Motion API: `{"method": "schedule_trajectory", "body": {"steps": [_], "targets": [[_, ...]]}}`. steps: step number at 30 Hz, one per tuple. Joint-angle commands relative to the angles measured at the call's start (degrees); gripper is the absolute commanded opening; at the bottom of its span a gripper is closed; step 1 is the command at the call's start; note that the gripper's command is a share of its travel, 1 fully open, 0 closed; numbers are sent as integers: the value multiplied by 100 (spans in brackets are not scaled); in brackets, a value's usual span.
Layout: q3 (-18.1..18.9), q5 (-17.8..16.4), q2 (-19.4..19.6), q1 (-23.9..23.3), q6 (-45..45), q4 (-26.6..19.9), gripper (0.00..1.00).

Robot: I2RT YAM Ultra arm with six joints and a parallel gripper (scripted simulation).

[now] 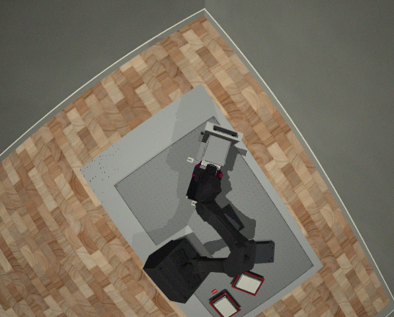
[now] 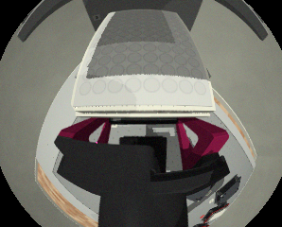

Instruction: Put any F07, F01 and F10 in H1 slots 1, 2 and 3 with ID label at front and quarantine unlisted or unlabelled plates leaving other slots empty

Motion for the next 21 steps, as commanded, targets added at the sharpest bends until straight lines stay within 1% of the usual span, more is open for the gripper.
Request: {"method": "schedule_trajectory", "body": {"steps": [1, 13, 21], "targets": [[28, -21, -29, 16, -2, 9, 86], [30, -18, -33, 20, -2, 2, 86], [-234, 33, -175, 71, 11, 116, 86]]}}
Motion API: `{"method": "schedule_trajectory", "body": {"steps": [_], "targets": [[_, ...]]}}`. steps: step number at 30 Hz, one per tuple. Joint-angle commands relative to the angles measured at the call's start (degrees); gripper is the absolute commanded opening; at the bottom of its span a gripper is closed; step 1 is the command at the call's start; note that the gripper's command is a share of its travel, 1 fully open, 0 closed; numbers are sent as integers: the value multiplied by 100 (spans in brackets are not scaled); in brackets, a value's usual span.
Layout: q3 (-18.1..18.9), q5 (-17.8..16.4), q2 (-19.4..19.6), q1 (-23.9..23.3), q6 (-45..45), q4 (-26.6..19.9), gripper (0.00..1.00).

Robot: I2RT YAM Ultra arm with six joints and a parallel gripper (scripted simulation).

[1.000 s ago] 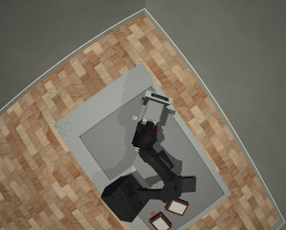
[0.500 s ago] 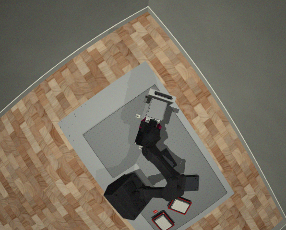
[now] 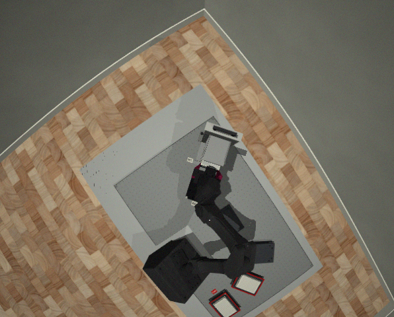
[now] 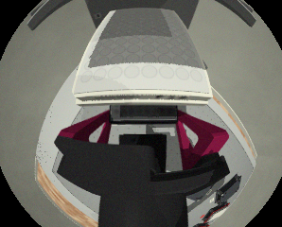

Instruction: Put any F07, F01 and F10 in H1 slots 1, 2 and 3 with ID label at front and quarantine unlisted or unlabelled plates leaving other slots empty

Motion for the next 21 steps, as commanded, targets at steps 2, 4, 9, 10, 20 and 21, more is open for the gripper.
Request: {"method": "schedule_trajectory", "body": {"steps": [2, 4, 9, 10, 20, 21], "targets": [[-29, 30, -61, 58, 11, 14, 86], [-95, 44, -97, 71, 14, 42, 86], [-258, 78, -184, 106, 22, 112, 86], [-290, 85, -202, 113, 24, 126, 86], [-548, 142, -341, 171, 38, 234, 86], [-579, 150, -358, 178, 40, 247, 86]]}}
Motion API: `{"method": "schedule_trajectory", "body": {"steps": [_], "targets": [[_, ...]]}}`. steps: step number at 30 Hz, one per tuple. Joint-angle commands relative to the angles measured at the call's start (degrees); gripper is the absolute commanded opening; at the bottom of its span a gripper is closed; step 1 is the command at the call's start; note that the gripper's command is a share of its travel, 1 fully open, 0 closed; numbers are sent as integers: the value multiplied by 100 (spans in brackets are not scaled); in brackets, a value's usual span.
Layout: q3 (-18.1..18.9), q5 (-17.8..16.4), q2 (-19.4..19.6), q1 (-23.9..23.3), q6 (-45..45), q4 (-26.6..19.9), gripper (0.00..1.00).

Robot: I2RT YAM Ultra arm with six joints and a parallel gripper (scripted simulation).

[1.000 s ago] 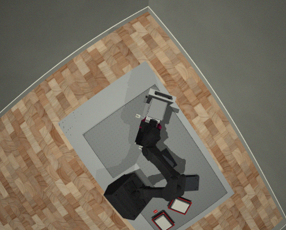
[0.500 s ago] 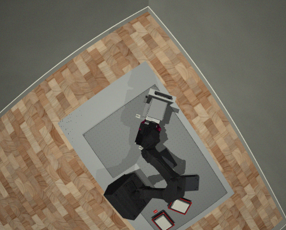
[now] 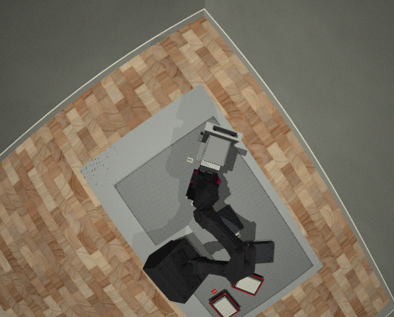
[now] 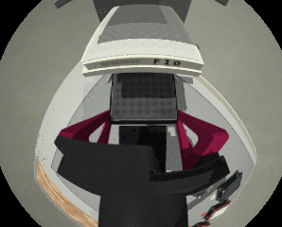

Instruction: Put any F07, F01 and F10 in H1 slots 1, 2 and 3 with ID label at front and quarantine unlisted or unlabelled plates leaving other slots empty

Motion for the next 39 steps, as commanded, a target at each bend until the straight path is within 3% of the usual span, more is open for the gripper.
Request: {"method": "schedule_trajectory", "body": {"steps": [1, 39], "targets": [[-52, 41, -71, 70, 18, 29, 86], [-1098, 336, -651, 368, 94, 443, 86]]}}
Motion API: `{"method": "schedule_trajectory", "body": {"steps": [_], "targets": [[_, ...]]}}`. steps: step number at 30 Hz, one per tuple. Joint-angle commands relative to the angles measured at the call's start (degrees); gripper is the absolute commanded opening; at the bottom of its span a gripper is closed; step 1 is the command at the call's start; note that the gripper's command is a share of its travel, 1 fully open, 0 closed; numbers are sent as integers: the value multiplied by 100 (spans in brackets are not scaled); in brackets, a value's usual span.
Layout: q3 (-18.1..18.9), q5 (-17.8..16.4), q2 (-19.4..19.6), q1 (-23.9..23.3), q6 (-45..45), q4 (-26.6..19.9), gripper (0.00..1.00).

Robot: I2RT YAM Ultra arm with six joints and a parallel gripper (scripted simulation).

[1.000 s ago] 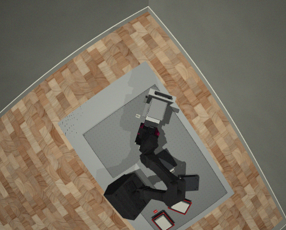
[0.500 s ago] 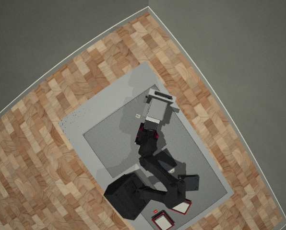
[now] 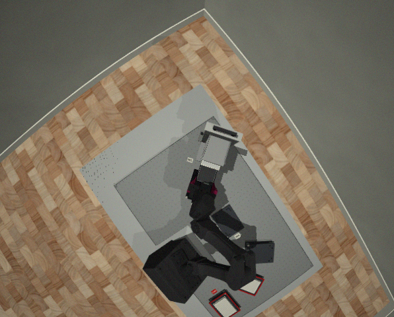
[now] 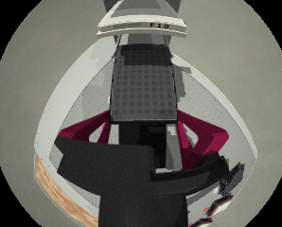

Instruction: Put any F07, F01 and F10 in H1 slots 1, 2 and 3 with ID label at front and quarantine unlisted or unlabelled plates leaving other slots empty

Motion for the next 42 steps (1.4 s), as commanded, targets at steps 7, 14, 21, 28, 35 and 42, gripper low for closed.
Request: {"method": "schedule_trajectory", "body": {"steps": [7, 14, 21, 28, 35, 42], "targets": [[-226, 106, -183, 152, 24, 96, 86], [-373, 160, -267, 207, 39, 148, 86], [-576, 240, -385, 288, 61, 217, 86], [-719, 300, -469, 350, 79, 263, 86], [-917, 389, -587, 440, 106, 324, 86], [-1113, 485, -705, 538, 135, 379, 86]]}}
